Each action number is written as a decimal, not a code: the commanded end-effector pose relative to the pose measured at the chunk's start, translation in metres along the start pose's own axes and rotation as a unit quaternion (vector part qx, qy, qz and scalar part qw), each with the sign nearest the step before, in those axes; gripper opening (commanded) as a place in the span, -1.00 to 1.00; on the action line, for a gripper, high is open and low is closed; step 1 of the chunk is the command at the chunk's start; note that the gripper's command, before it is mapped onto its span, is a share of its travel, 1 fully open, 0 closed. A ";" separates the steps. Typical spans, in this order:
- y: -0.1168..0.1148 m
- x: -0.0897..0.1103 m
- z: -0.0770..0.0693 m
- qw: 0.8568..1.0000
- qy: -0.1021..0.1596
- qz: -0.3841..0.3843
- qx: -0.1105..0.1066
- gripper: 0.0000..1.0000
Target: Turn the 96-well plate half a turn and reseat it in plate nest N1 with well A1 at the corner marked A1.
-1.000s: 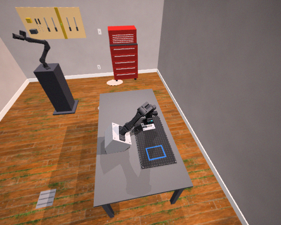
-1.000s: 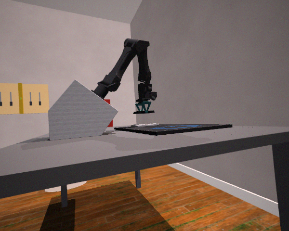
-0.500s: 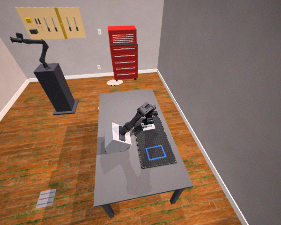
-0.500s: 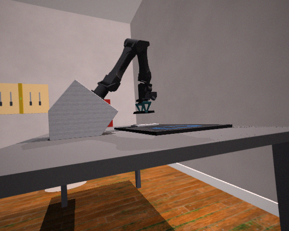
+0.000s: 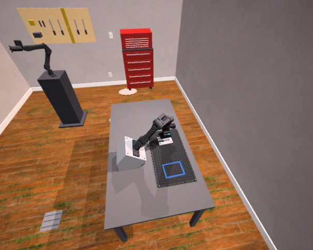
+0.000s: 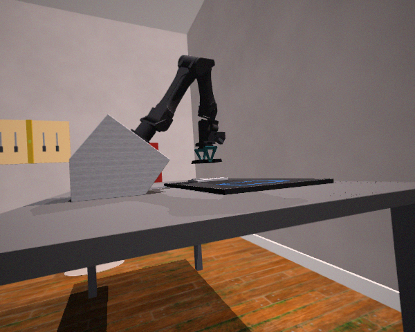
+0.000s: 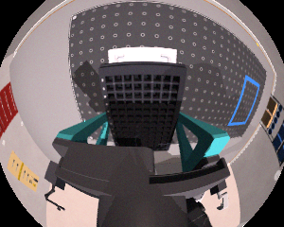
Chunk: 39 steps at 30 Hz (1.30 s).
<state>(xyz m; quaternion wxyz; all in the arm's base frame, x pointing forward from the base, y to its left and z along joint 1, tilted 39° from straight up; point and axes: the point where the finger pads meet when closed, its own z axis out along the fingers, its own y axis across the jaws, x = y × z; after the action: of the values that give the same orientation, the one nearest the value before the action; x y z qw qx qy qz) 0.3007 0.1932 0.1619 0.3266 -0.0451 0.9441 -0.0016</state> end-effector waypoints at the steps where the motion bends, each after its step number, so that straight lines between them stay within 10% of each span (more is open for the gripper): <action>1: 0.002 -0.004 -0.004 1.000 -0.008 0.001 -0.004 -1.00; 39: 0.003 -0.007 0.046 1.000 -0.008 0.001 -0.003 -1.00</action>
<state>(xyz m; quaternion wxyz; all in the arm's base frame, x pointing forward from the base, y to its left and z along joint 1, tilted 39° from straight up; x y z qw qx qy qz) 0.3306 0.1943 0.1252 0.3233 -0.0450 0.9452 -0.0056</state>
